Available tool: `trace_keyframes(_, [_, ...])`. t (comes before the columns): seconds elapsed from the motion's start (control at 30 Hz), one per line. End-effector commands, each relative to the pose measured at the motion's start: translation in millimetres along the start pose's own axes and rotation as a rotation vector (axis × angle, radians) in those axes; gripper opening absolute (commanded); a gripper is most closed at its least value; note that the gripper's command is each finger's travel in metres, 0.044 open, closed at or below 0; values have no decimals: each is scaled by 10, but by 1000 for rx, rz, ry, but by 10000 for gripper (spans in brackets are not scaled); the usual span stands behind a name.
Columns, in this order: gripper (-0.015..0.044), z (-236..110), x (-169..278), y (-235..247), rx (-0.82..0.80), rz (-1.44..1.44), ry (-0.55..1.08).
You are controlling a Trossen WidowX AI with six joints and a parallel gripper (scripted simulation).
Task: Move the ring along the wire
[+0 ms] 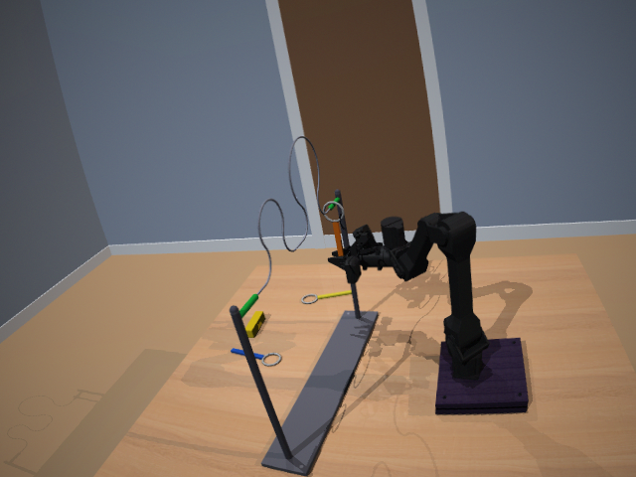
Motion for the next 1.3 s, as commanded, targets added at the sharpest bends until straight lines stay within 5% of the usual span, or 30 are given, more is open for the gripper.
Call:
trace_keyframes(0.0, [160,6,-12,-8,5,-8,-3])
trace_keyframes(0.1, [160,6,-12,-8,5,-8,-3])
trace_keyframes(0.5, [-150,0,0,0,0,0,0])
trace_keyframes(1.27, [-150,3,-171,24,5,-8,-2])
Point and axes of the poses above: the point midway between the two fingers, 35 mm back from their tips, its own z axis out along the fingers, its own y axis across the jaws, x = y × z, the point moved 9 cm from there along -z, back along the fingers, and after that the axes turned 4 degrees about z, right-handed, at the moved point
